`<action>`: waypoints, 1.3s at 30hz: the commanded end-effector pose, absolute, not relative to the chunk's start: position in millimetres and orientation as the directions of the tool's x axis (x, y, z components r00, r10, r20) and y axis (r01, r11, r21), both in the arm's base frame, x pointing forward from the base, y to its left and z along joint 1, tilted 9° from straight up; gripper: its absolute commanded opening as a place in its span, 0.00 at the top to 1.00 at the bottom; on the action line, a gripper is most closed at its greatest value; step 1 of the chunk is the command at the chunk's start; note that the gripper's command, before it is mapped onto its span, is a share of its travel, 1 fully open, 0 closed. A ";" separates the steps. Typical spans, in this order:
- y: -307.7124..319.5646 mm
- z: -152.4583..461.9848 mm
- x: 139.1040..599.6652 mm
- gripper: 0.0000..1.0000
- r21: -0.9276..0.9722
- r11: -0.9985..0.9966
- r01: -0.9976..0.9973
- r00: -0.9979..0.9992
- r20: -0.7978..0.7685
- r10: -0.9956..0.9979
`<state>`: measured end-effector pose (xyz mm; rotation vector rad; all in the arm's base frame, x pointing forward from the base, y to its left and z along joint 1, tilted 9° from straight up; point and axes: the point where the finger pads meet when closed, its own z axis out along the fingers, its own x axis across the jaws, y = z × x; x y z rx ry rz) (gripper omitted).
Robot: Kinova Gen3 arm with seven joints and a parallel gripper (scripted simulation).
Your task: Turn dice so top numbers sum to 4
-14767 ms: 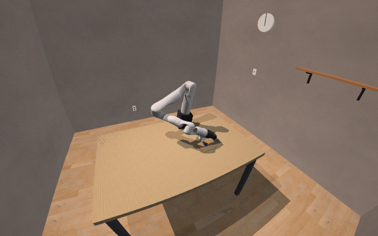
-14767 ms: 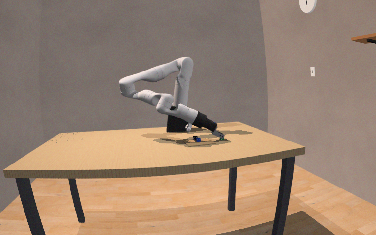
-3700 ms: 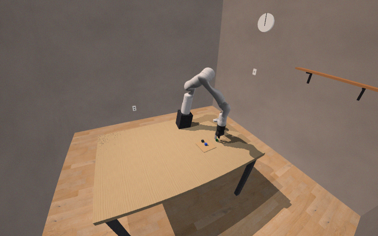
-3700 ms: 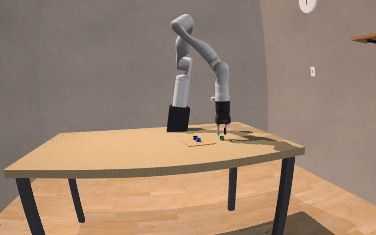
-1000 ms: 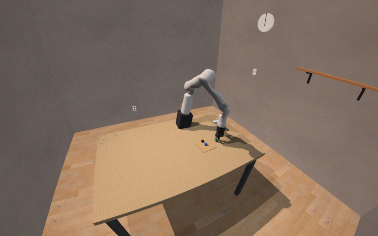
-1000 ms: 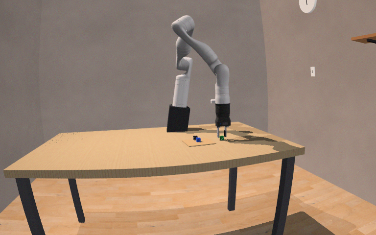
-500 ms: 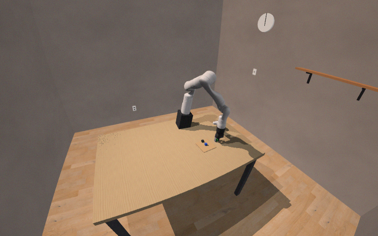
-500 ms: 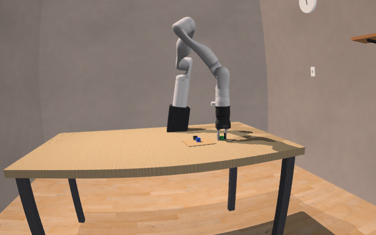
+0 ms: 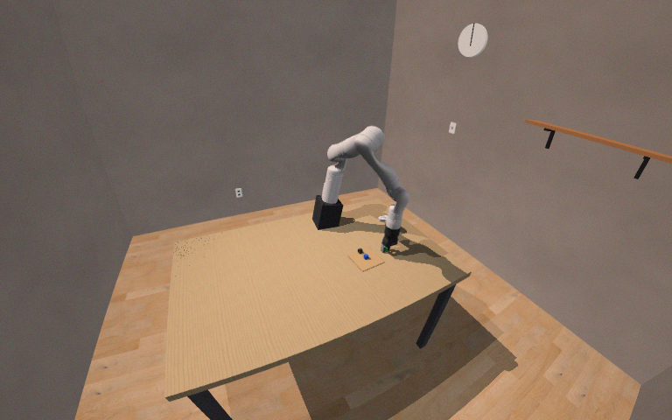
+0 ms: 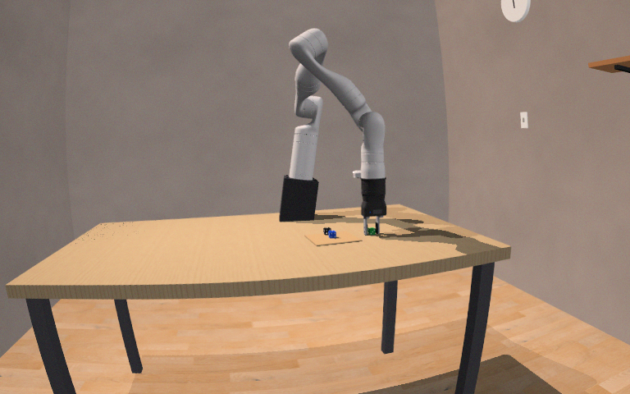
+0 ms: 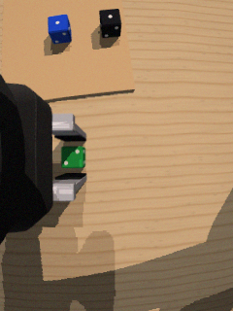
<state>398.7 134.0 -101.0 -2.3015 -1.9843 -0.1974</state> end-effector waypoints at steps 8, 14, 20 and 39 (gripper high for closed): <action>134.0 -100.4 399.3 0.30 0.013 -0.148 0.989 0.144 0.161 0.976; 134.0 -100.4 399.3 0.30 0.013 -0.148 0.989 0.144 0.161 0.976; 134.0 -100.4 399.3 0.60 0.013 -0.148 0.989 0.144 0.161 0.976; 134.0 -100.4 399.3 0.60 0.013 -0.148 0.989 0.144 0.161 0.976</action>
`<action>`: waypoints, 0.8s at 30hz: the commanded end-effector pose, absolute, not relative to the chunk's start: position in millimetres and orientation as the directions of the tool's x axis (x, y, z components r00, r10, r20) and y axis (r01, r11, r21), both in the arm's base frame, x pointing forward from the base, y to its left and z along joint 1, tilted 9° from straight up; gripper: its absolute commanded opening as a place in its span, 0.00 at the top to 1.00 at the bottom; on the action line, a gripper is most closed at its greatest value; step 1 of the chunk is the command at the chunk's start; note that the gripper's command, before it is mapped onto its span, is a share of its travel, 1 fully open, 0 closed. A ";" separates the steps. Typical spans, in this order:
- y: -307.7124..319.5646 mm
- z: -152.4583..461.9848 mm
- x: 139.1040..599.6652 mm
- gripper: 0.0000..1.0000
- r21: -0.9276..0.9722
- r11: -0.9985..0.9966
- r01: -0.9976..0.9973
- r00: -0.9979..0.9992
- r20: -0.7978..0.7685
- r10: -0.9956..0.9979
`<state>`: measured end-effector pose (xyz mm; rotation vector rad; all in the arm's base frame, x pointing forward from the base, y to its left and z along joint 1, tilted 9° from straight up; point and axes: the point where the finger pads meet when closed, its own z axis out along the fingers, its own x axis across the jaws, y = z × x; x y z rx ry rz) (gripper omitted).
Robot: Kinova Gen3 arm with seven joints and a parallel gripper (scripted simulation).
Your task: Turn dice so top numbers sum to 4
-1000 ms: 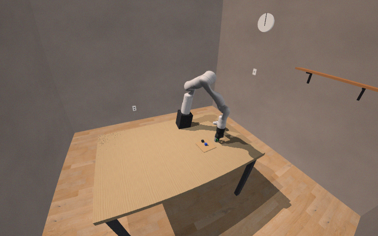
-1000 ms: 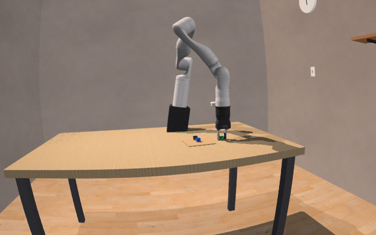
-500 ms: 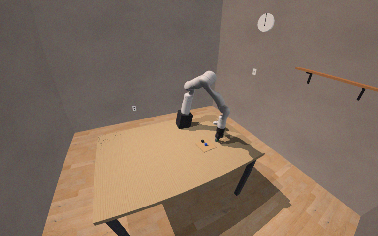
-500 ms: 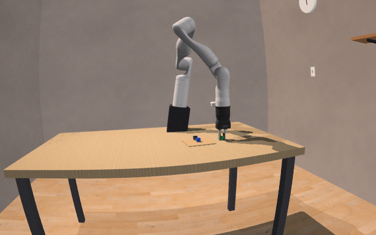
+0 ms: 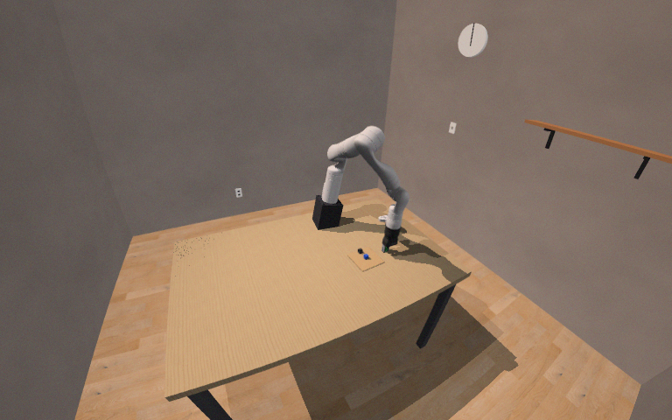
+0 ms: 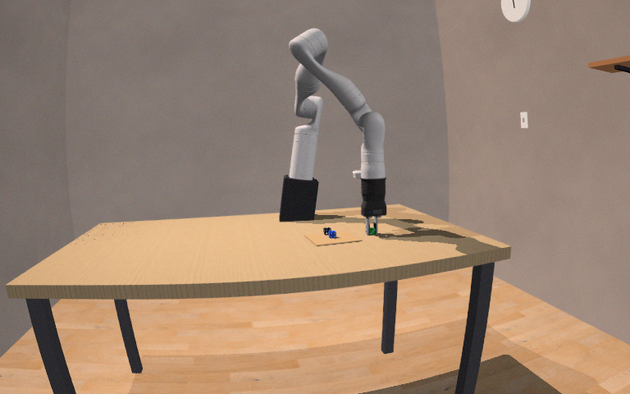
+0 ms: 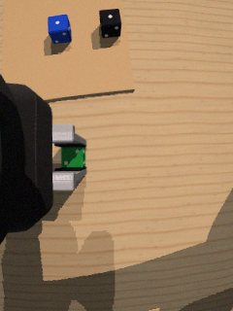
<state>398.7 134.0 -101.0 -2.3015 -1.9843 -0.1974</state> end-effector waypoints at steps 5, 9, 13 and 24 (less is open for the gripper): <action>134.0 -100.4 399.3 0.60 0.013 -0.148 0.989 0.144 0.161 0.976; 134.0 -100.4 399.3 0.60 0.013 -0.148 0.989 0.144 0.161 0.976; 134.0 -100.4 399.3 0.60 0.013 -0.148 0.989 0.144 0.161 0.976; 129.4 -72.1 398.3 0.60 0.013 -0.148 0.989 0.144 0.161 0.976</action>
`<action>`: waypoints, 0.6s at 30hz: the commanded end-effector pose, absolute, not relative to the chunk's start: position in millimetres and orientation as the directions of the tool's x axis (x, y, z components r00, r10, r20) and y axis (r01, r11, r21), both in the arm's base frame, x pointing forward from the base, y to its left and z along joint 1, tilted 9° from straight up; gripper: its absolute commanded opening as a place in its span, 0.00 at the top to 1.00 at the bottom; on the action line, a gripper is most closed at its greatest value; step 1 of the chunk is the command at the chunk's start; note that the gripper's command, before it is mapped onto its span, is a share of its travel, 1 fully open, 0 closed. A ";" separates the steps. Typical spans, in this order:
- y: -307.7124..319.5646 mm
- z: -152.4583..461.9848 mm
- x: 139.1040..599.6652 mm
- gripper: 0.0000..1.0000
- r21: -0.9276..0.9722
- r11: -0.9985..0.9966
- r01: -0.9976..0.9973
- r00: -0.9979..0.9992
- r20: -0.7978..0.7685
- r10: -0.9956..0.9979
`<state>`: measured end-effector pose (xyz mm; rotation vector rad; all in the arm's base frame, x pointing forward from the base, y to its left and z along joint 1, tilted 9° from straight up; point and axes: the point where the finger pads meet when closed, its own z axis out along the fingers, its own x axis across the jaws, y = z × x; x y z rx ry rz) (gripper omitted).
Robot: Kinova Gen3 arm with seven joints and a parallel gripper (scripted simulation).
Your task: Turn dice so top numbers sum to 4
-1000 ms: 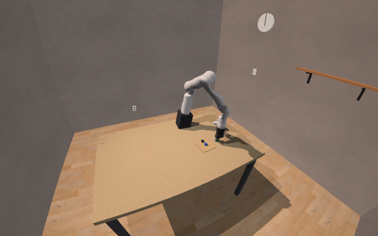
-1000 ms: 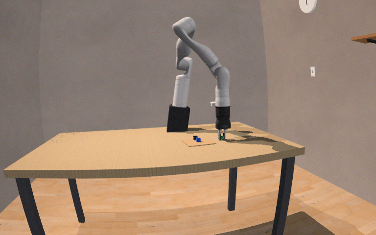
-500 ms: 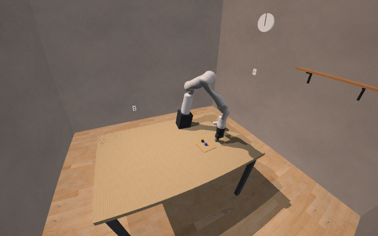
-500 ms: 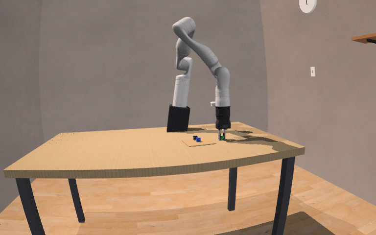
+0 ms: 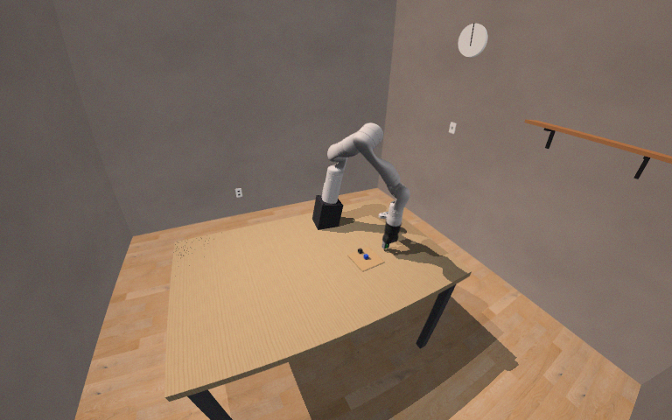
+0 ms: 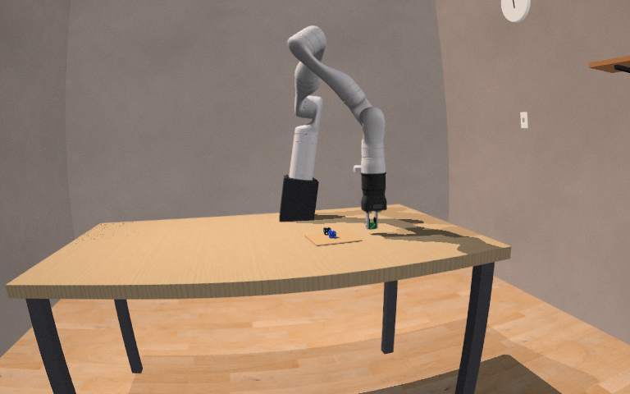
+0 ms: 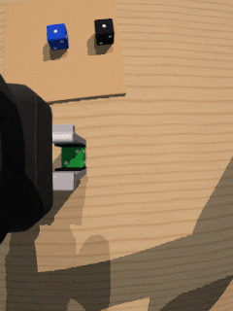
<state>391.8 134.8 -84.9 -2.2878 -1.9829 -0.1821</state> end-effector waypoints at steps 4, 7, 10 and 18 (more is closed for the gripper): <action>127.3 -58.6 397.8 0.60 0.013 -0.148 0.989 0.144 0.161 0.976; 124.0 -37.6 397.0 0.60 0.013 -0.148 0.989 0.144 0.161 0.976; 121.0 -19.2 396.3 0.60 0.013 -0.148 0.989 0.144 0.161 0.976; 118.3 -1.8 395.7 0.60 0.013 -0.148 0.989 0.144 0.161 0.976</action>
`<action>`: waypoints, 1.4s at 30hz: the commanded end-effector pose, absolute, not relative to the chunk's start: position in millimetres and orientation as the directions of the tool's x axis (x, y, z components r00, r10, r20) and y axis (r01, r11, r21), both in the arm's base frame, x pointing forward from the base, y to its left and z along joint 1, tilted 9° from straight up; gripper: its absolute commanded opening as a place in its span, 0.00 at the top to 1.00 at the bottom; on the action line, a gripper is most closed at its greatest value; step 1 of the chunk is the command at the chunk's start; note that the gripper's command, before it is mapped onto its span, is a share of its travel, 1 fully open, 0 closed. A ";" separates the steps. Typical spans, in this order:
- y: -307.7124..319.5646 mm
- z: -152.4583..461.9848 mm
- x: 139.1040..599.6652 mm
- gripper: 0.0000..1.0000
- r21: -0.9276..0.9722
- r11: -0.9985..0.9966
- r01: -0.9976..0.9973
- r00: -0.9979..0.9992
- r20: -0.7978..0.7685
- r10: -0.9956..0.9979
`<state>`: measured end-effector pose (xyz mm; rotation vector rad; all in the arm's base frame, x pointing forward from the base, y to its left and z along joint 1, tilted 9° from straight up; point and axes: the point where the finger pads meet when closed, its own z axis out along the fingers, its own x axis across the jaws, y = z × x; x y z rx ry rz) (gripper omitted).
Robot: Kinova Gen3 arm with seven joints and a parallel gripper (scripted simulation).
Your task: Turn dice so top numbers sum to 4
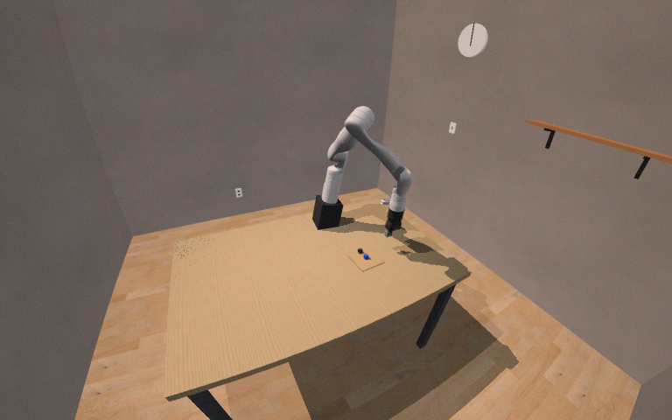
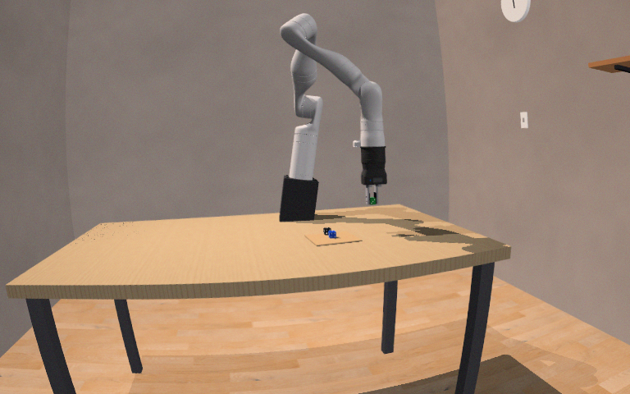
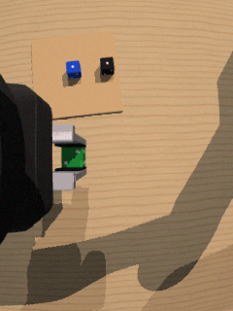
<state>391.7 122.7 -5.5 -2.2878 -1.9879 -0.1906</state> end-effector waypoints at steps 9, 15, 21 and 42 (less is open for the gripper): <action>118.2 -1.7 395.7 0.60 0.013 -0.148 0.989 0.144 0.161 0.976; 101.6 -3.8 404.7 0.60 0.016 -0.134 0.991 0.129 0.159 0.979; 69.7 -7.5 419.2 0.60 0.021 -0.107 0.994 0.102 0.158 0.982; -14.7 -17.0 442.6 0.60 0.030 -0.046 0.999 0.040 0.159 0.986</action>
